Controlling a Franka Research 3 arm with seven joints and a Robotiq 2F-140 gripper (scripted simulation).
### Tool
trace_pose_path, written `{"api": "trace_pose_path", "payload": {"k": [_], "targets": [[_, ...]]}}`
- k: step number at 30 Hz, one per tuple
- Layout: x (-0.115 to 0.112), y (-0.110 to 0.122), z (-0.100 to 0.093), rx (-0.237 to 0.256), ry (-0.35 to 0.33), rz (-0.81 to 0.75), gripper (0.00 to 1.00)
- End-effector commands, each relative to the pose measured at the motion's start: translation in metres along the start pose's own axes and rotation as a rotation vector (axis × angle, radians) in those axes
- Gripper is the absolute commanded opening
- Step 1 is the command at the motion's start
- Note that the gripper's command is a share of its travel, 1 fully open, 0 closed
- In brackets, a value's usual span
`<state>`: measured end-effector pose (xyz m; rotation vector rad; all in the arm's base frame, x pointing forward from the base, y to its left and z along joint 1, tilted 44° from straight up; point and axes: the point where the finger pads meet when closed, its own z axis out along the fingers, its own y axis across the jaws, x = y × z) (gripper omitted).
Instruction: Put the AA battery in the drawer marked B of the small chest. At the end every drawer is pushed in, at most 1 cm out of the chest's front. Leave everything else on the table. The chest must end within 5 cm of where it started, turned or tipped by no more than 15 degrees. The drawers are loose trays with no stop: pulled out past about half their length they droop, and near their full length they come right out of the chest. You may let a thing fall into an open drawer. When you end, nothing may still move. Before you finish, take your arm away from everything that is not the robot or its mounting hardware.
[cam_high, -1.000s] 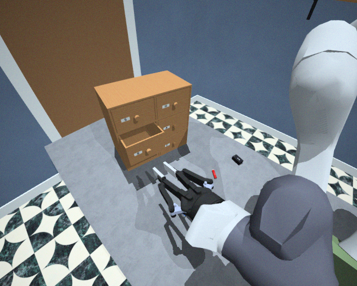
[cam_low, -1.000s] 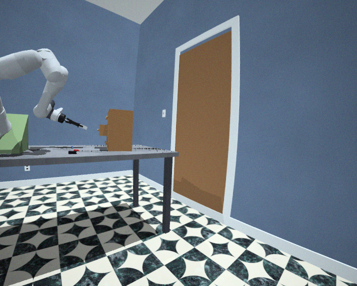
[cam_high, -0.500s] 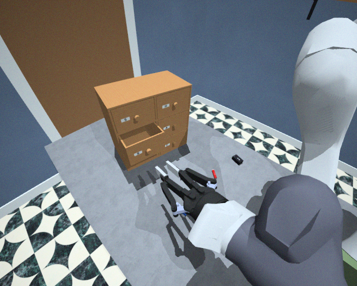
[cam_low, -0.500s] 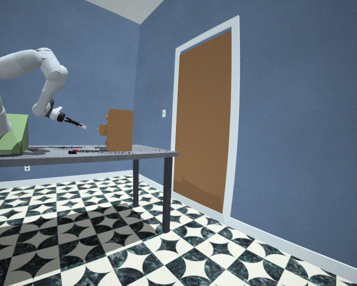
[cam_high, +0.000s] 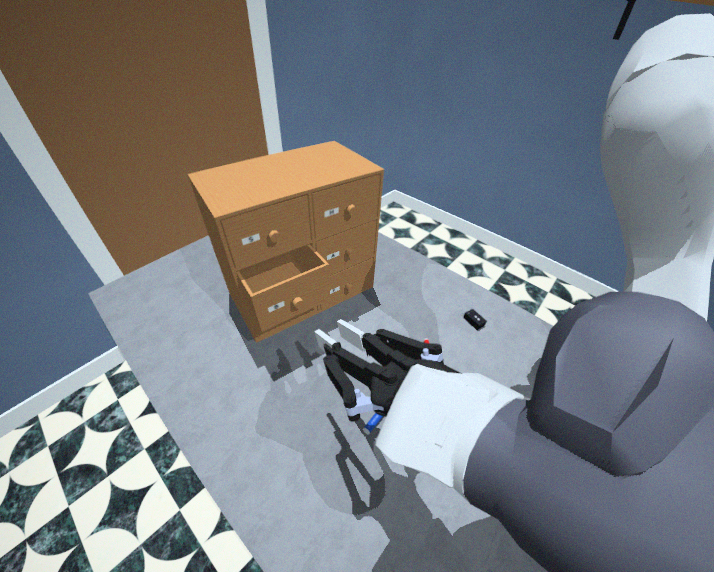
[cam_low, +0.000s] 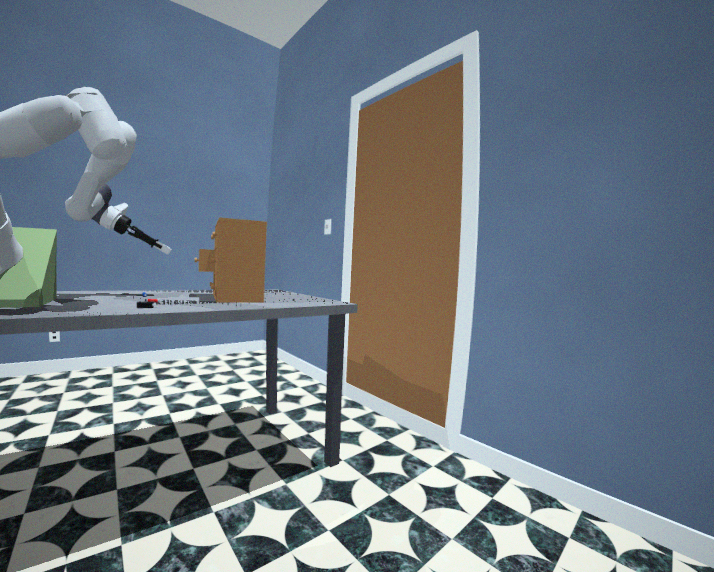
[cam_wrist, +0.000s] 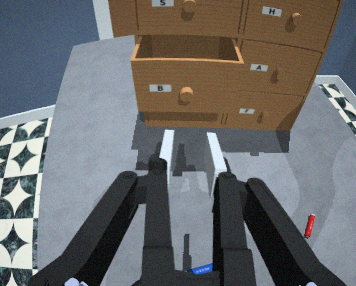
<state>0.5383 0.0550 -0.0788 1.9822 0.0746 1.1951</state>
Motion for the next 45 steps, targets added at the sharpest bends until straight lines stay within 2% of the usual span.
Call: {"api": "trace_pose_path", "payload": {"k": [1,5,7,22,24,30,36,39,45], "targets": [[-0.004,-0.001,-0.009,0.003,-0.097,-0.043,0.20],[0.000,-0.001,-0.021,0.001,-0.201,-0.043,0.20],[0.000,-0.001,-0.021,0.001,-0.201,-0.043,0.20],[0.016,-0.002,-0.078,-0.010,-0.705,-0.043,0.20],[0.016,-0.002,-0.078,-0.010,-0.705,-0.043,0.20],[0.021,-0.002,-0.096,-0.014,-0.865,-0.042,0.20],[0.025,-0.002,-0.108,-0.016,-0.976,-0.042,0.20],[0.026,-0.002,-0.112,-0.017,-1.014,-0.041,0.20],[0.027,-0.002,-0.116,-0.018,-1.050,-0.041,0.20]]}}
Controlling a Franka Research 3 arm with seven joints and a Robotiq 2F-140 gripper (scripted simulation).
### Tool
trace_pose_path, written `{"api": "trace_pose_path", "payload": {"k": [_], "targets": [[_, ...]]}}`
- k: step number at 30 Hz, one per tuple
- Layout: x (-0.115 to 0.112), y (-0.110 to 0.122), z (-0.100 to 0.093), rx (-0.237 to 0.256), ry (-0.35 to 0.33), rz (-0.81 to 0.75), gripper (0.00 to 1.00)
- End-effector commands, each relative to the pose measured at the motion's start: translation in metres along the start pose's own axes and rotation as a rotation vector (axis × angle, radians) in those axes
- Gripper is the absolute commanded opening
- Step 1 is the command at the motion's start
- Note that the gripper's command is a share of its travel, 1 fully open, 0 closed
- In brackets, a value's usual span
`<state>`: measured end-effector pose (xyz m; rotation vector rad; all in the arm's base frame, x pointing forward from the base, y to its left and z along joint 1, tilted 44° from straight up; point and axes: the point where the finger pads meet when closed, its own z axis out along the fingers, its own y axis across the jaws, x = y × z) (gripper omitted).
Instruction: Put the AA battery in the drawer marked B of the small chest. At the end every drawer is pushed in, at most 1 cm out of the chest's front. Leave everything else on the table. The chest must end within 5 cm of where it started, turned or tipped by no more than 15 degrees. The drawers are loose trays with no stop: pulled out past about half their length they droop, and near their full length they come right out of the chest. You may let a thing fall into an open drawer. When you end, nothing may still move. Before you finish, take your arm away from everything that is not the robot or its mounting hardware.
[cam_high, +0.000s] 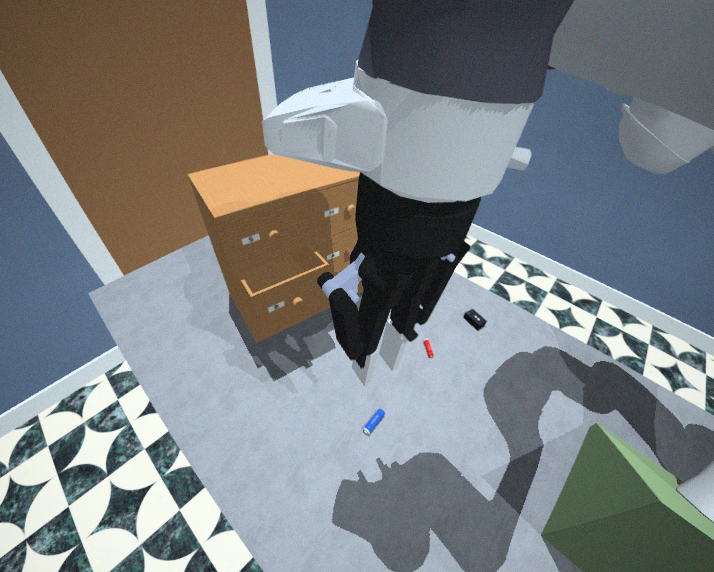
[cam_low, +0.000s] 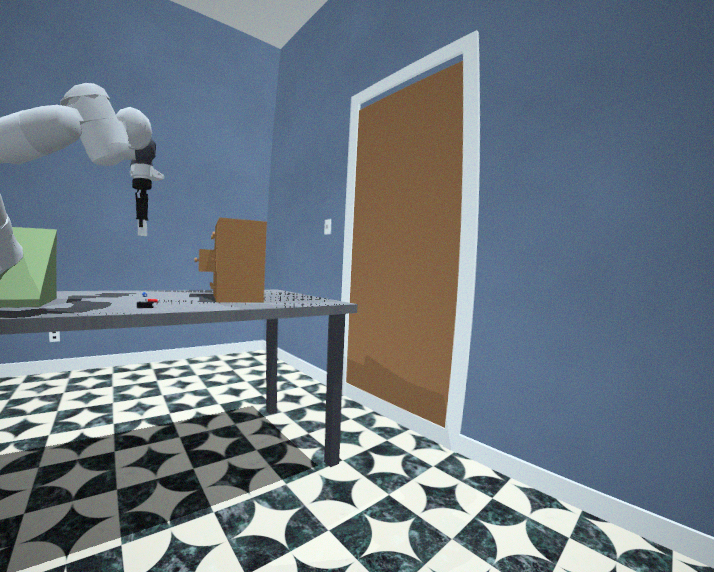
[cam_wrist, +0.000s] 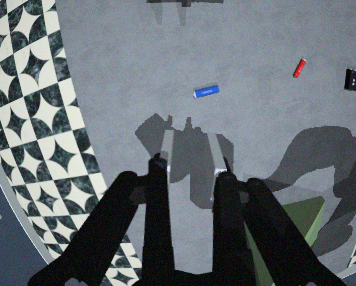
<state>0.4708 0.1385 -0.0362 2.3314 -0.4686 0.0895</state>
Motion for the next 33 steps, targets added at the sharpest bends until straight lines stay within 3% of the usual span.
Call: {"api": "trace_pose_path", "payload": {"k": [1,33], "targets": [[-0.0053,0.0042,-0.0014,-0.018,-0.039,-0.054,0.20],[-0.0069,0.0043,-0.0033,-0.019,-0.059,-0.054,0.20]]}}
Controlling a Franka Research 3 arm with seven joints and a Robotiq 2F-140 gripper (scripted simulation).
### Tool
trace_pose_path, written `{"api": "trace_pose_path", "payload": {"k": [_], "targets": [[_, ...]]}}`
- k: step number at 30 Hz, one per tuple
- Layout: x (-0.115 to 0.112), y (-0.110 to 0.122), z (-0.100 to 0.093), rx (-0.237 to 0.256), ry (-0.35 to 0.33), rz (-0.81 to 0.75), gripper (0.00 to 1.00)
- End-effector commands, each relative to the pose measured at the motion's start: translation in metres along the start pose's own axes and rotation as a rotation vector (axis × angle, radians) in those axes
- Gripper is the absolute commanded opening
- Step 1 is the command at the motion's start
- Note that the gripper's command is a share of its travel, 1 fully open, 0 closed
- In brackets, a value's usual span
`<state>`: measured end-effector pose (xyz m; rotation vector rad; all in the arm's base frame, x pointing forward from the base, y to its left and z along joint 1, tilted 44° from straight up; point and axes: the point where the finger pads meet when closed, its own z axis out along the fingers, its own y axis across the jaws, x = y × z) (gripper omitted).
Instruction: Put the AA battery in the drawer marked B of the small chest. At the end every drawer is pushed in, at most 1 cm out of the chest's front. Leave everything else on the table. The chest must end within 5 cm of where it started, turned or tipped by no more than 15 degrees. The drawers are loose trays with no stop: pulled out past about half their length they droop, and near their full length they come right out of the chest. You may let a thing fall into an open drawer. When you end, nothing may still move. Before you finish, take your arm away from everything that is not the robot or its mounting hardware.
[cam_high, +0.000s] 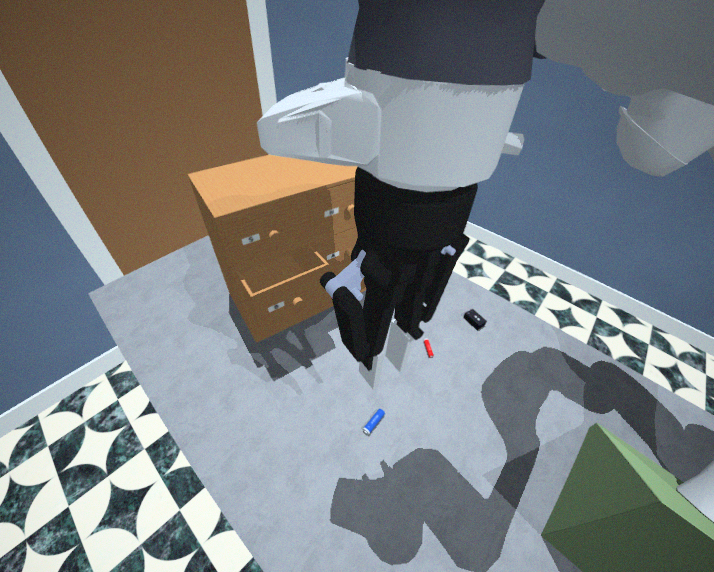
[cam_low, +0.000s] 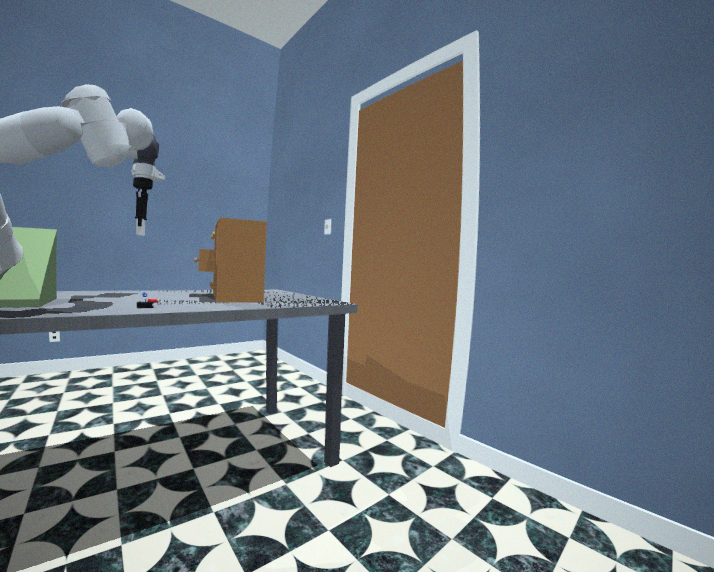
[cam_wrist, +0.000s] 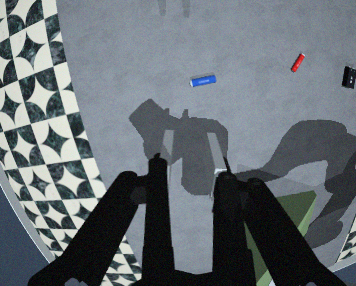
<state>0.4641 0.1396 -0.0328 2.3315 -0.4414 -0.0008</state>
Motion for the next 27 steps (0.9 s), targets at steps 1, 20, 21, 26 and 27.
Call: {"api": "trace_pose_path", "payload": {"k": [1,20,21,26,27], "targets": [[0.000,0.000,0.000,0.000,0.000,0.000,0.20],[0.001,0.001,0.006,0.000,0.000,-0.063,0.20],[0.001,0.001,0.007,0.000,0.000,-0.073,0.20],[0.002,0.002,0.013,0.000,0.000,-0.137,0.20],[0.002,0.002,0.014,0.000,0.000,-0.152,0.20]]}}
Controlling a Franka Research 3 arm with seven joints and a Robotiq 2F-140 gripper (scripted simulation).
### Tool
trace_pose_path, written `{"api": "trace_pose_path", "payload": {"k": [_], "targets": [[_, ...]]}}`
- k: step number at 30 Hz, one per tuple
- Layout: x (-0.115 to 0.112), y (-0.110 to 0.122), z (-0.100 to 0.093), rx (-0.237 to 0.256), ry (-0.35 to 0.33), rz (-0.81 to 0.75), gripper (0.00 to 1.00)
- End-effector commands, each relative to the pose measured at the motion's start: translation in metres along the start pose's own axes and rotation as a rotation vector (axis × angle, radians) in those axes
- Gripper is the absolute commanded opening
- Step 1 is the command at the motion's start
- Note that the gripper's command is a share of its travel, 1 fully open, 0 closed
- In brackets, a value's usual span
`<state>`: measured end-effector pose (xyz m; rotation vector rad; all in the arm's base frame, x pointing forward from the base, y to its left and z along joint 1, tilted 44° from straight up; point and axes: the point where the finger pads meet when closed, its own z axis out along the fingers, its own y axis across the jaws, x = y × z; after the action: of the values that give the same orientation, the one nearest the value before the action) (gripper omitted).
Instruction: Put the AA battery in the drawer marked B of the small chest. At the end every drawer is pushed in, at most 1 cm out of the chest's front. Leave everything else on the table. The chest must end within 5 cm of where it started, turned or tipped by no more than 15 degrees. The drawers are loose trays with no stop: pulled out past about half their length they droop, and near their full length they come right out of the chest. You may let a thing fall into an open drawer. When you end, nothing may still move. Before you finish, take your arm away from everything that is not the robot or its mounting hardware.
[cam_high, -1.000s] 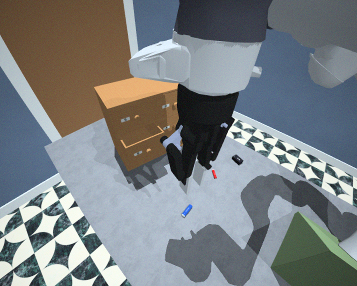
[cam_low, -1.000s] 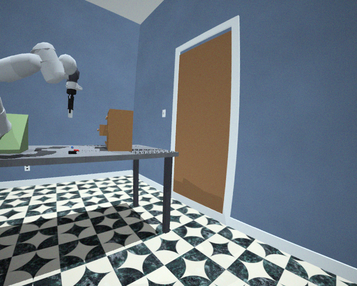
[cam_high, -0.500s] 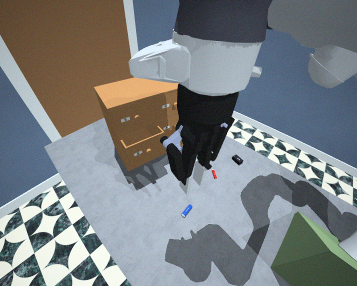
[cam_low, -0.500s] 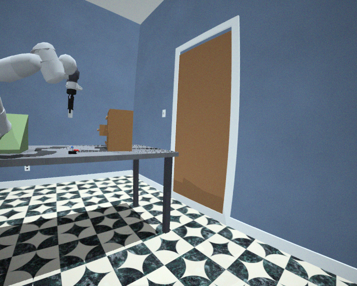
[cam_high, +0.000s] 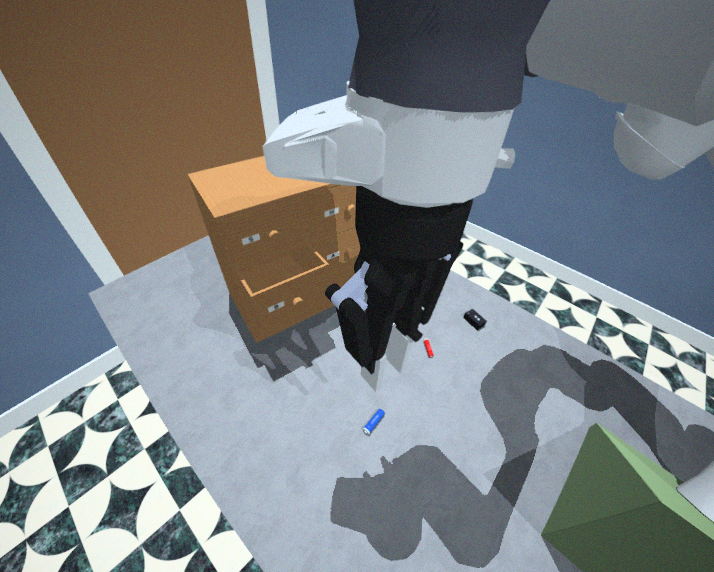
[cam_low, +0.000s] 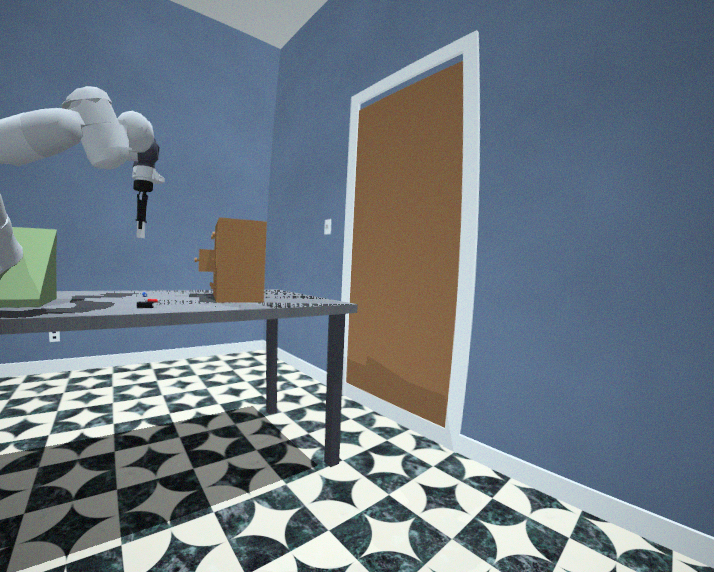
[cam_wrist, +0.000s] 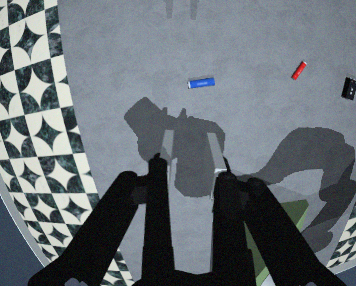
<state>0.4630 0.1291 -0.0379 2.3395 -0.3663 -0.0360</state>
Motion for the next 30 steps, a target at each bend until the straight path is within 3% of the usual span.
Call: {"api": "trace_pose_path", "payload": {"k": [1,21,30], "targets": [[0.001,-0.001,0.005,0.006,0.003,-0.103,0.20],[0.005,0.005,0.040,0.006,0.003,-0.467,0.20],[0.009,0.009,0.065,0.005,0.003,-0.732,0.20]]}}
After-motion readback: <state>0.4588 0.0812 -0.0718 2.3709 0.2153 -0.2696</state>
